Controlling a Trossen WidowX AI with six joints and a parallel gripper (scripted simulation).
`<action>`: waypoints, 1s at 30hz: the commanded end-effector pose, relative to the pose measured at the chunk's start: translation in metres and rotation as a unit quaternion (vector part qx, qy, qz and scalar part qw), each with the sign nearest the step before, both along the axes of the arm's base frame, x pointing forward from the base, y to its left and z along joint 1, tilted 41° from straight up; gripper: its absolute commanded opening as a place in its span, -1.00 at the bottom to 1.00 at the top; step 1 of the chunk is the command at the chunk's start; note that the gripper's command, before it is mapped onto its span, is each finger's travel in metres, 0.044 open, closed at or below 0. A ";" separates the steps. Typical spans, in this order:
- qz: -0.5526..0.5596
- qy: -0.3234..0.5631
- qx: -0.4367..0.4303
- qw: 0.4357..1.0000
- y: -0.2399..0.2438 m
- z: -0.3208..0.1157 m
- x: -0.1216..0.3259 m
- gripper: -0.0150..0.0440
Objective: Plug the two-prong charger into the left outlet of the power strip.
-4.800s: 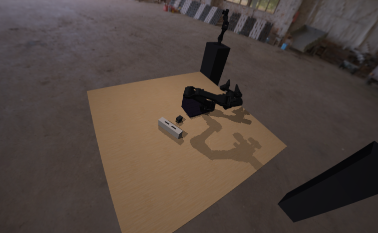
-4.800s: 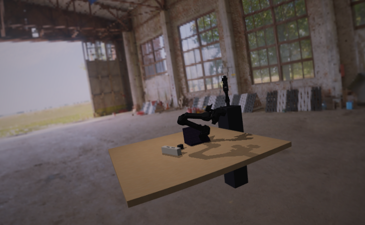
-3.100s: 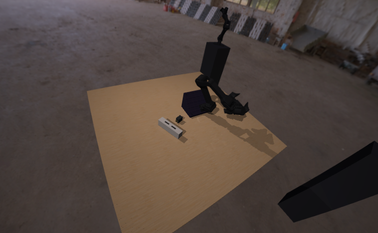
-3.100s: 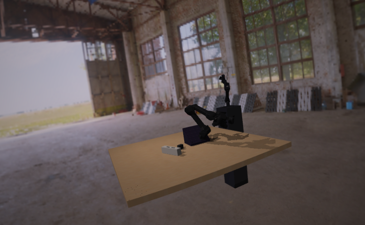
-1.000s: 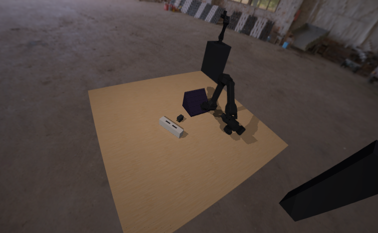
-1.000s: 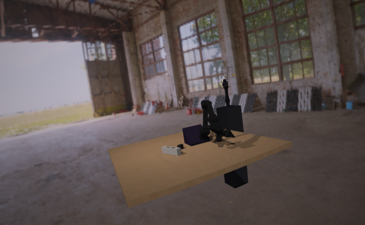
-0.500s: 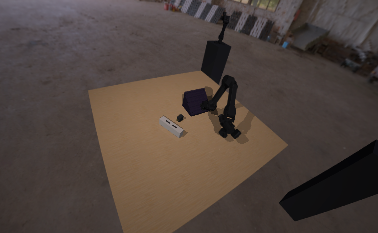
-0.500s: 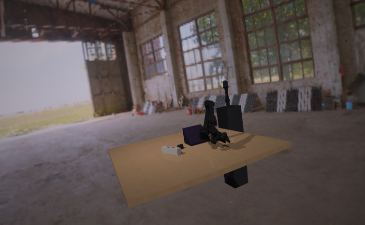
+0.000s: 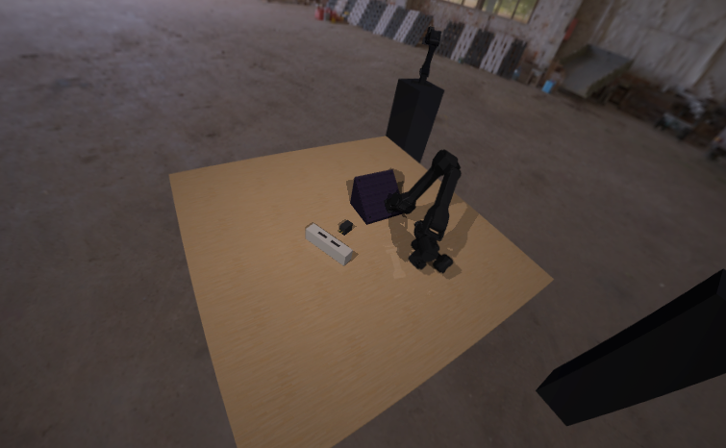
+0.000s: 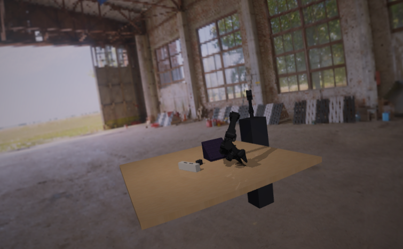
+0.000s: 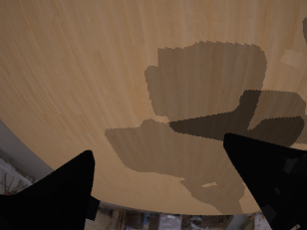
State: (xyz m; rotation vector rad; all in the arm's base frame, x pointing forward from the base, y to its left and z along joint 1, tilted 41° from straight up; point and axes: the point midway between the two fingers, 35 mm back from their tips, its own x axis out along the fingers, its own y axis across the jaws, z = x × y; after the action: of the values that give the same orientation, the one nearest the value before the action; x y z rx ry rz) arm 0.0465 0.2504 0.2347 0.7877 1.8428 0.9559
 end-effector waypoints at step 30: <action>-0.105 -0.179 -0.061 0.976 -0.035 -0.041 0.130 1.00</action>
State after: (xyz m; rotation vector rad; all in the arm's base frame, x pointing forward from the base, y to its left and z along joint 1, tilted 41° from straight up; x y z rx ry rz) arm 0.1678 0.2212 0.1987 0.6884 1.4744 0.7999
